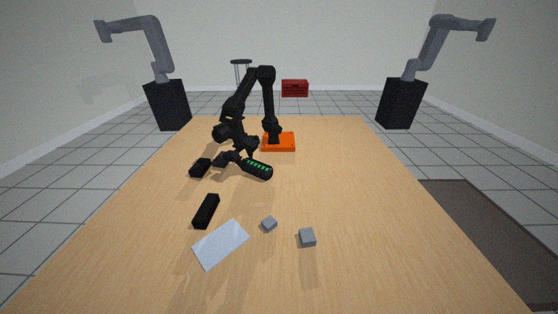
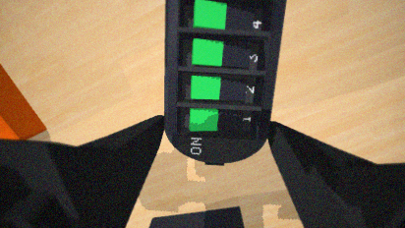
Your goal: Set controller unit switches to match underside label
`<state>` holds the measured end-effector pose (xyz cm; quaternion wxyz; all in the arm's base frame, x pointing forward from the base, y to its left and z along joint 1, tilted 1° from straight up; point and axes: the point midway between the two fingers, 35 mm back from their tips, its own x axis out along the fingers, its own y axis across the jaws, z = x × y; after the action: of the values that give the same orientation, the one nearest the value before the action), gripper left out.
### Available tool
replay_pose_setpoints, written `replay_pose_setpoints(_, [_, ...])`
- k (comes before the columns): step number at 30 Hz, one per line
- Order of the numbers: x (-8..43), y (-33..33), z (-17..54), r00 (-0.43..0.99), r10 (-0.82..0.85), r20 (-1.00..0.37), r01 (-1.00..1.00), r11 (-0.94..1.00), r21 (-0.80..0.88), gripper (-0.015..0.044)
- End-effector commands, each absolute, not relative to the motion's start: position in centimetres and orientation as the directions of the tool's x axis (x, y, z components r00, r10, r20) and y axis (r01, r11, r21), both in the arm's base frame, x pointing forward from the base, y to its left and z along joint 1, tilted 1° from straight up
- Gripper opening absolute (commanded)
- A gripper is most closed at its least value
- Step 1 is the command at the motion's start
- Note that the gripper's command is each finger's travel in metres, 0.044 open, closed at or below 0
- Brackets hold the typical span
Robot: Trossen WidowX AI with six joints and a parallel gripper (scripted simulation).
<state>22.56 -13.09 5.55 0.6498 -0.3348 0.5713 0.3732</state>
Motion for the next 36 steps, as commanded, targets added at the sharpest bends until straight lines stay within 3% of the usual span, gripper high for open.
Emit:
replay_pose_setpoints(1, [23.0, -13.0, 6.2, 0.082, 0.092, -0.992, -0.868, 0.496, -0.026, 0.0336])
replay_pose_setpoints(36, [23.6, -11.8, 8.1, 0.056, 0.046, -0.997, -0.868, 0.496, -0.026, 0.0336])
